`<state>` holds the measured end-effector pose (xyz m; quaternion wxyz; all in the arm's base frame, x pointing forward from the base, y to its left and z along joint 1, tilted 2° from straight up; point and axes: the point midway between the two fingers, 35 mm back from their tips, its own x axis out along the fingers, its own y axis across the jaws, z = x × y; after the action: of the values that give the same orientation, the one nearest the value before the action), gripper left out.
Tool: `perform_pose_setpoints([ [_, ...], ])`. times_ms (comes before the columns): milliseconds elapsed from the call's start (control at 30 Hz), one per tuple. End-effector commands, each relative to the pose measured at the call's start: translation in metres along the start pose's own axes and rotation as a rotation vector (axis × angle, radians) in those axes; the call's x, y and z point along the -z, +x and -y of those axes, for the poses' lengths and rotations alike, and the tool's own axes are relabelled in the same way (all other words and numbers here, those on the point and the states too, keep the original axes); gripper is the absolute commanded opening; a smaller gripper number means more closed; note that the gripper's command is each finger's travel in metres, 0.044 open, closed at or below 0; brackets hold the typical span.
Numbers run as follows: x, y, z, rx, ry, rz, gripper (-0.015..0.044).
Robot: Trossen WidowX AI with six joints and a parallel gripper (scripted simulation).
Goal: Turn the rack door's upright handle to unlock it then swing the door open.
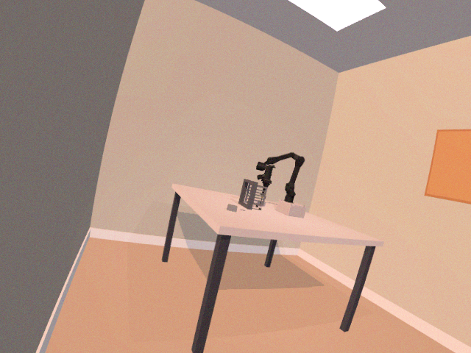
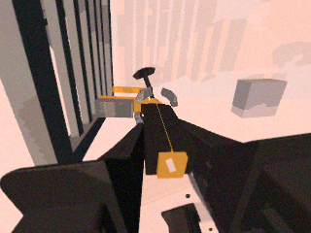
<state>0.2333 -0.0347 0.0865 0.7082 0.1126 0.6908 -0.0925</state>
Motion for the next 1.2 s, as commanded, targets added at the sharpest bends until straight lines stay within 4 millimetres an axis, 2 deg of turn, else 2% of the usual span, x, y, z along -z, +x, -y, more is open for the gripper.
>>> perform_pose_setpoints([
  [0, -0.003, 0.000, 0.006, -0.004, -0.075, 0.004, 0.0025],
  [967, -0.028, 0.000, 0.056, 0.002, -0.470, 0.005, 0.0025],
  [1167, -0.030, 0.000, 0.058, 0.002, -0.489, 0.005, 0.0025],
])
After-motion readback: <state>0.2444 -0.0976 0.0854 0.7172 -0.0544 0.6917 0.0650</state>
